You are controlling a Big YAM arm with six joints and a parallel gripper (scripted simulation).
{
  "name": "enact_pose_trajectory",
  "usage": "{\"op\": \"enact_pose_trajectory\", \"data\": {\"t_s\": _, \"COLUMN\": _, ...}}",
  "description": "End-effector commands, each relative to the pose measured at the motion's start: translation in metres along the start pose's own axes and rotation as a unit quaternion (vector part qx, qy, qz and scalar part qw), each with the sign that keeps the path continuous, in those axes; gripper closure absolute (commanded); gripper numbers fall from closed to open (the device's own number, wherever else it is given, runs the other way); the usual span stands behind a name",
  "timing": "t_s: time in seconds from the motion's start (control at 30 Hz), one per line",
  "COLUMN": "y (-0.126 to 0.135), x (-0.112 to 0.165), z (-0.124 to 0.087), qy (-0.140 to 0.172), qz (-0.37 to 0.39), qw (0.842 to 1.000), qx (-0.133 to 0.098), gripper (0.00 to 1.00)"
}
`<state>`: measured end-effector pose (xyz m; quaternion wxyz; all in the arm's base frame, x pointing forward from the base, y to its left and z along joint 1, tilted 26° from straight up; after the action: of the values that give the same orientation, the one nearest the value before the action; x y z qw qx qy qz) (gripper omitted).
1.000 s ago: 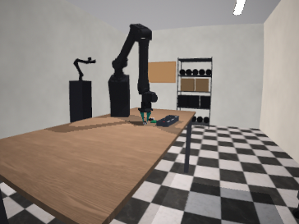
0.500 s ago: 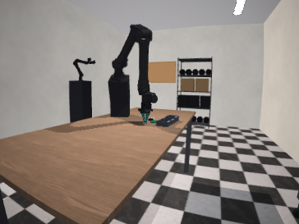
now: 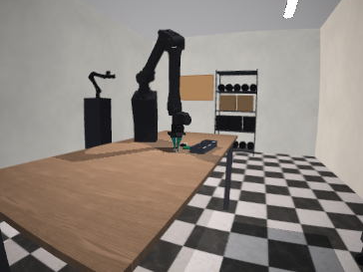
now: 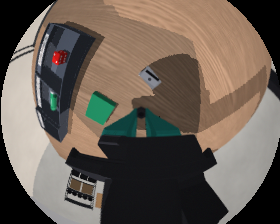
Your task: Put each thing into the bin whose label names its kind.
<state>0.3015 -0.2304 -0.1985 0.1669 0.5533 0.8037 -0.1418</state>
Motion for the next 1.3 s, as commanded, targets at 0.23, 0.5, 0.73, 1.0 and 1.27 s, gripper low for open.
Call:
{"op": "enact_pose_trajectory", "data": {"t_s": 0.23, "y": 0.011, "x": -0.008, "z": -0.005, "qy": -0.009, "qz": -0.001, "qw": 1.0, "qx": -0.009, "gripper": 0.9}}
{"op": "enact_pose_trajectory", "data": {"t_s": 0.5, "y": 0.004, "x": 0.001, "z": -0.017, "qy": -0.002, "qz": -0.003, "qw": 1.0, "qx": -0.004, "gripper": 0.9}}
{"op": "enact_pose_trajectory", "data": {"t_s": 0.73, "y": 0.001, "x": -0.001, "z": -0.032, "qy": -0.002, "qz": 0.002, "qw": 1.0, "qx": -0.002, "gripper": 0.9}}
{"op": "enact_pose_trajectory", "data": {"t_s": 1.0, "y": 0.005, "x": 0.0, "z": -0.059, "qy": -0.004, "qz": -0.002, "qw": 1.0, "qx": -0.004, "gripper": 0.9}}
{"op": "enact_pose_trajectory", "data": {"t_s": 1.27, "y": -0.004, "x": -0.002, "z": -0.065, "qy": -0.001, "qz": 0.008, "qw": 1.0, "qx": 0.002, "gripper": 0.9}}
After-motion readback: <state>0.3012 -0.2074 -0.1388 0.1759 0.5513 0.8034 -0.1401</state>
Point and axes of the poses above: the point where the finger pads meet when closed, its own z axis out along the fingers, its own y axis across the jaws, x = y × z, the point moved 2 cm from there along -z, back along the fingers, and after that the axes turned 6 degrees about z, right-handed, at the moved point
